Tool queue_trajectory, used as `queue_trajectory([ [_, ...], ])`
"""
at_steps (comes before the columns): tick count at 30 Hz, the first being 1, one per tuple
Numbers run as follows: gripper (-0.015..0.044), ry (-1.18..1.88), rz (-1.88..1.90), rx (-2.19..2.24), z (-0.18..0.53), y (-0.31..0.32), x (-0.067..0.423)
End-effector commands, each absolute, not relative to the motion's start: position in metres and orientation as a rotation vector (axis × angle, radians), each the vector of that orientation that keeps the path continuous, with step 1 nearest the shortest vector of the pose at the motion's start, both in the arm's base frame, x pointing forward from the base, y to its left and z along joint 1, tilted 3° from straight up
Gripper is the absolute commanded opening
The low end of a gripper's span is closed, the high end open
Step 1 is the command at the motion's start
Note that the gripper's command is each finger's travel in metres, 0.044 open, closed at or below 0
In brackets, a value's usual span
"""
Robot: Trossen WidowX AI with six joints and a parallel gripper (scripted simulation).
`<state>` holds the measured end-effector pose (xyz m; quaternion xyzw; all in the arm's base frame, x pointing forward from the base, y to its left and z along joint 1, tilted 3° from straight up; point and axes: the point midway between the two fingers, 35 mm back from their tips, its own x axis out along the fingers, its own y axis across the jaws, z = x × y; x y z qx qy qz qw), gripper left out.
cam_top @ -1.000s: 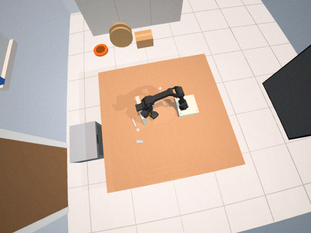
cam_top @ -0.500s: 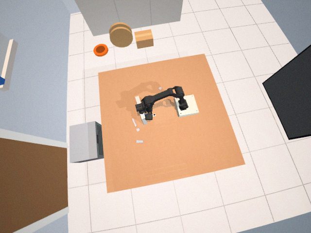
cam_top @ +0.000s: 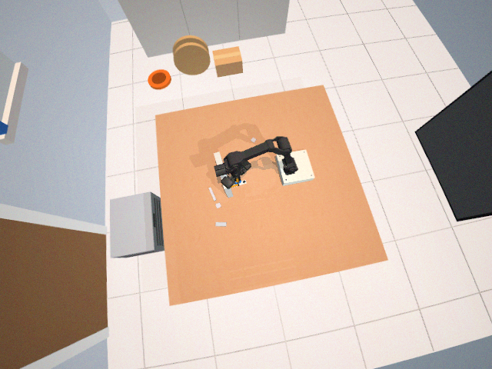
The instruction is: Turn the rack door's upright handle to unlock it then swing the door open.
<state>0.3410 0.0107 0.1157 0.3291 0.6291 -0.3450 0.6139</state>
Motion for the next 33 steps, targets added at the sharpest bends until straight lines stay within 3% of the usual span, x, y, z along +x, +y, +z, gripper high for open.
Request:
queue_trajectory([
  [1, 0.0297, 1.374, -0.960, 0.917, 0.1150, 0.0098, 0.3419],
  [10, 0.0297, 1.182, -1.289, 1.239, 0.1150, 0.0098, 0.3419],
  [20, 0.0297, 1.165, -1.313, 1.263, 0.1150, 0.0098, 0.3419],
  [33, 0.0210, 1.165, -1.313, 1.263, 0.1150, 0.0098, 0.3419],
])
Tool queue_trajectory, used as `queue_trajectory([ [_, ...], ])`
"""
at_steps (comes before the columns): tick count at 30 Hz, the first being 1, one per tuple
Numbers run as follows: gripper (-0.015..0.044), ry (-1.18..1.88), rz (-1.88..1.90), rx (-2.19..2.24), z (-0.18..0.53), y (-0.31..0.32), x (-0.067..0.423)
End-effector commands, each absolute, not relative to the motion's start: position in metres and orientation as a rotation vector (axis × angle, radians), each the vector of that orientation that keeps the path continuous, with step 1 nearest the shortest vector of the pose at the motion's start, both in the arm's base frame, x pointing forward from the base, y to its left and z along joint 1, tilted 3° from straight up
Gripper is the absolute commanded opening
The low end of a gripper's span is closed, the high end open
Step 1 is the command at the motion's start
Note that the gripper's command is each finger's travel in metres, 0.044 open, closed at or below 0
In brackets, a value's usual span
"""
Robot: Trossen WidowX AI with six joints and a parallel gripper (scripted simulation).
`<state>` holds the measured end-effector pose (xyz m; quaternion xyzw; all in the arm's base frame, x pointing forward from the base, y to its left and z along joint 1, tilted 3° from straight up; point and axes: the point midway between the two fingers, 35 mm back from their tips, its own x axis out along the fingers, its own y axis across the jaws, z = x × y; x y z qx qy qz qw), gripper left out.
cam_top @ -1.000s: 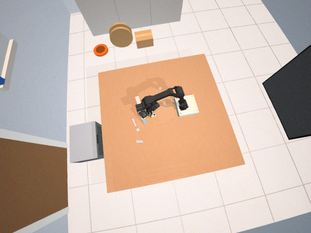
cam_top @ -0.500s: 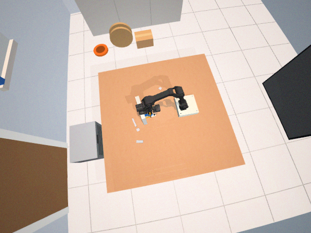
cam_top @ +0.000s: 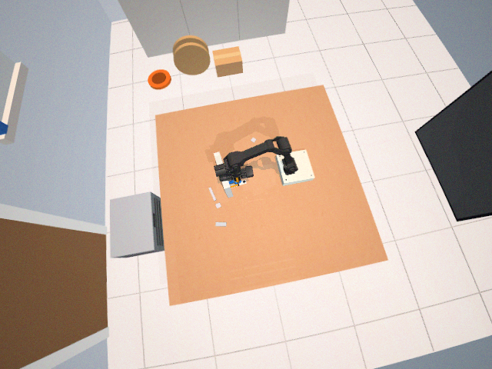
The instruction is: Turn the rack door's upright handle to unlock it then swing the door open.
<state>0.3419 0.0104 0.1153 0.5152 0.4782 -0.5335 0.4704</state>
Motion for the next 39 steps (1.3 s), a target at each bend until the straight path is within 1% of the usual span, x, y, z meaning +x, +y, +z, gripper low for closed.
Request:
queue_trajectory([
  [1, 0.0204, 1.165, -1.313, 1.263, 0.1150, 0.0098, 0.3419],
  [28, 0.0025, 1.165, -1.313, 1.263, 0.1150, 0.0098, 0.3419],
  [39, 0.0025, 1.241, -1.201, 1.152, 0.1152, 0.0069, 0.3361],
])
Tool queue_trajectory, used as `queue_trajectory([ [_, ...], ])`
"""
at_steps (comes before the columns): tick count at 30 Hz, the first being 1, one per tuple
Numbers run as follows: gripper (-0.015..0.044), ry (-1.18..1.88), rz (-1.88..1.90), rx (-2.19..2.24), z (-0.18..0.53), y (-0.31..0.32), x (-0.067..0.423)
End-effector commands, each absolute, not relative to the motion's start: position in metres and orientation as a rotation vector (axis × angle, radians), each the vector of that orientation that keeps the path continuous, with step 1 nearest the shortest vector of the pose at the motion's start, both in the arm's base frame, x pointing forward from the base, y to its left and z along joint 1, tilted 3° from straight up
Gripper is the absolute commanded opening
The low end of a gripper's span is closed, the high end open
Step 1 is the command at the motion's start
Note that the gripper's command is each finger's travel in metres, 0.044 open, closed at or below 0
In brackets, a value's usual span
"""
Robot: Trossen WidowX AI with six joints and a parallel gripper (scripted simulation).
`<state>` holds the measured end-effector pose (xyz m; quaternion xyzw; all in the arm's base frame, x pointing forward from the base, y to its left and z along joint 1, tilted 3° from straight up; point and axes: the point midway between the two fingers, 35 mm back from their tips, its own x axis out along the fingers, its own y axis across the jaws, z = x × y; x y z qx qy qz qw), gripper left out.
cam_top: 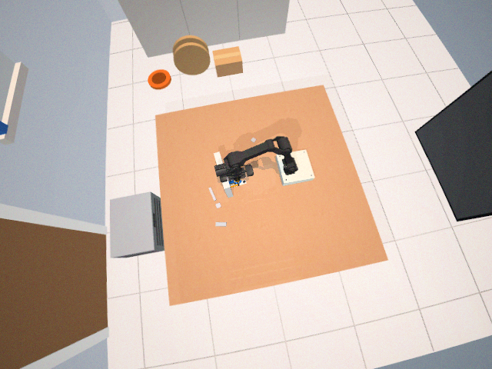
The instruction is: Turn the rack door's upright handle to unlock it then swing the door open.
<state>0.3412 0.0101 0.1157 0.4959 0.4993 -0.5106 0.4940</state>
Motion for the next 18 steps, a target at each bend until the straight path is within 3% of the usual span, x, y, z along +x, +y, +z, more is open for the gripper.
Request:
queue_trajectory([
  [1, 0.0025, 1.251, -1.186, 1.137, 0.115, 0.006, 0.335],
  [18, 0.0025, 1.384, -0.943, 0.896, 0.116, -0.004, 0.316],
])
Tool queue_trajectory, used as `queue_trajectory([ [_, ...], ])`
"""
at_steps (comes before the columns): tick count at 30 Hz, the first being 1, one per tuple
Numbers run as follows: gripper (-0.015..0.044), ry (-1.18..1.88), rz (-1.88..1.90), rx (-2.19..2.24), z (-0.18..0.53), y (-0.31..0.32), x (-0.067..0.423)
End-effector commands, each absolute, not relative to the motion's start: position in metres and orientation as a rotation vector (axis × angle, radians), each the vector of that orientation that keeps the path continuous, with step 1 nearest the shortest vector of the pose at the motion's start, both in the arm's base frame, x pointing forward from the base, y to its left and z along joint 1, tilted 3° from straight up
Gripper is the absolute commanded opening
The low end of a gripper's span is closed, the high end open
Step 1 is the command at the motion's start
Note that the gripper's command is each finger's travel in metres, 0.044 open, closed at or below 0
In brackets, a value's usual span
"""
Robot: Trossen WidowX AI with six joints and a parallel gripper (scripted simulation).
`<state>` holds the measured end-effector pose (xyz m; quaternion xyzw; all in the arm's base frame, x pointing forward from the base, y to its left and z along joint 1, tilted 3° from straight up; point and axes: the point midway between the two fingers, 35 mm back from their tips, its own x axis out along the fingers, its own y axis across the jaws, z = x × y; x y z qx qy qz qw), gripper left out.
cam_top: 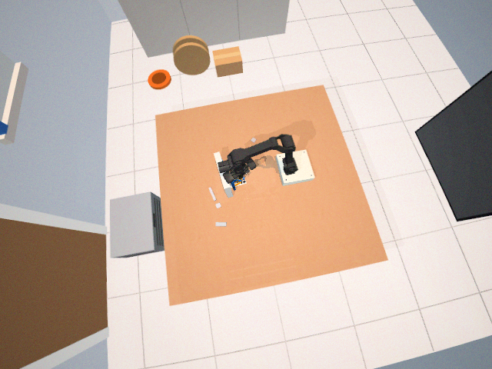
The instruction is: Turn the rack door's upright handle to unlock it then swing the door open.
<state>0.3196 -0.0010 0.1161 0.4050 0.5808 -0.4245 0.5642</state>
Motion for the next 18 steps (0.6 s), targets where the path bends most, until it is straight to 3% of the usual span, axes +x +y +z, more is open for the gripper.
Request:
queue_trajectory([
  [1, 0.0025, 1.391, -0.930, 0.883, 0.116, -0.005, 0.315],
  [18, 0.0025, 1.476, -0.723, 0.678, 0.117, -0.027, 0.288],
])
